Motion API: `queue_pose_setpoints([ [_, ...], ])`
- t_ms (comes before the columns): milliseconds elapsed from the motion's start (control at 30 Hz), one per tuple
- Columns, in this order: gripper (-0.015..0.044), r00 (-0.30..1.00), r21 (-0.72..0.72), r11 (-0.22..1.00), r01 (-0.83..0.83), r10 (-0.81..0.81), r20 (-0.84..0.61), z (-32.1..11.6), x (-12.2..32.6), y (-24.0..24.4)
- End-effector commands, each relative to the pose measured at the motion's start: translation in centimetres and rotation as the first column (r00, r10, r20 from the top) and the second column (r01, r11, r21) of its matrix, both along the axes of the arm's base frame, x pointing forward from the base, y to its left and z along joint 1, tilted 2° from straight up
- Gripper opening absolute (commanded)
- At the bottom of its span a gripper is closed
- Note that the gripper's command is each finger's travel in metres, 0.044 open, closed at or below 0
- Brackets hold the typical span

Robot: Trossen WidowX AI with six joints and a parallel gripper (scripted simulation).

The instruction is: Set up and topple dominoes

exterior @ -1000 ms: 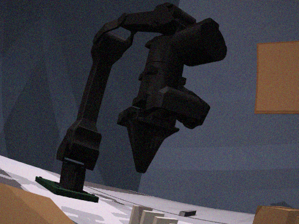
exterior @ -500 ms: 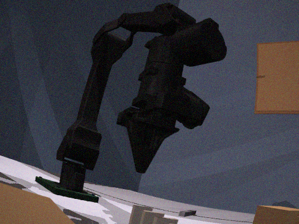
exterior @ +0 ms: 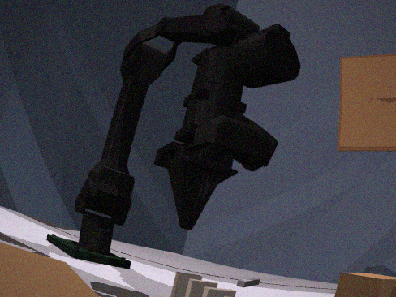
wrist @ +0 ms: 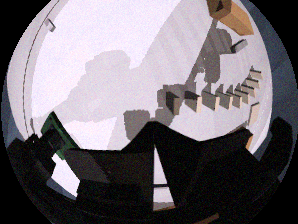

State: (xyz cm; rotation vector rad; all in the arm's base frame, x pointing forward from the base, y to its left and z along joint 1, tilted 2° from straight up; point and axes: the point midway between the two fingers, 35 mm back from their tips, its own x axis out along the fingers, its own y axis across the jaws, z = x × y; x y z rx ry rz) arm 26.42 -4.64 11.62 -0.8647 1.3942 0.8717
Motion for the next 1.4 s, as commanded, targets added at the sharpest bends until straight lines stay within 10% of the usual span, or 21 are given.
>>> queue_pose_setpoints([
  [0,0.0000,1.000,0.001,1.000,-0.004,0.004,0.004,0.0,0.1,0.0],
  [500,0.0000,1.000,0.001,1.000,-0.004,0.004,0.004,-8.0,0.1,0.1],
  [1367,0.0000,1.000,0.000,1.000,-0.004,0.004,0.006,-7.9,3.1,-1.3],
])
